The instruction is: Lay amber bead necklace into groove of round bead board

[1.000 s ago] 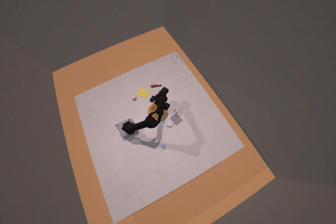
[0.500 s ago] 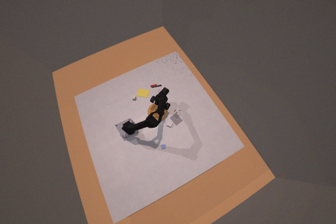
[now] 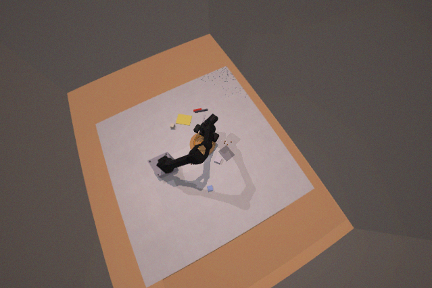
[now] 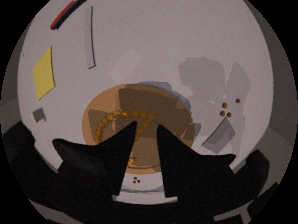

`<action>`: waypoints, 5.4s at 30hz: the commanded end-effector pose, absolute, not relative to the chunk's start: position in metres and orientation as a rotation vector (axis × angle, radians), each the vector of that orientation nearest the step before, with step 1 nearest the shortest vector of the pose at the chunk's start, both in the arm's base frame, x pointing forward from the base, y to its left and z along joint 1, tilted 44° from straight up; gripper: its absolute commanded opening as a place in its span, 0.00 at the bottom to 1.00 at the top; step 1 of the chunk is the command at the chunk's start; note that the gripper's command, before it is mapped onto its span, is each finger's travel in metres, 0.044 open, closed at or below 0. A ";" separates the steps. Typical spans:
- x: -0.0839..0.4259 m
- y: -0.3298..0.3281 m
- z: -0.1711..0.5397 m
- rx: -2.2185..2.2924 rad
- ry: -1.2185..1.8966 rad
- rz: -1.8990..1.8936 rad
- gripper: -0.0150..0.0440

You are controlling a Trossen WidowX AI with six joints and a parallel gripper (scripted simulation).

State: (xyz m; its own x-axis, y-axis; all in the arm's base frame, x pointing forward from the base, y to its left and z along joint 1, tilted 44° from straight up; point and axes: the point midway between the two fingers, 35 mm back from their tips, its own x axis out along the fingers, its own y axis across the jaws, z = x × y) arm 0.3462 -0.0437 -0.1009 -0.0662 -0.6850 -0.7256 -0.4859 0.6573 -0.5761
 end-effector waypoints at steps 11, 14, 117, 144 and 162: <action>0.343 -0.051 -0.108 -0.958 1.723 -0.213 0.37; 0.343 -0.051 -0.108 -0.958 1.723 -0.213 0.25; 0.357 -0.056 -0.097 -0.966 1.727 -0.212 1.00; 0.346 -0.044 -0.085 -0.889 1.699 -0.299 0.46; 0.346 -0.054 -0.097 -0.890 1.696 -0.299 0.46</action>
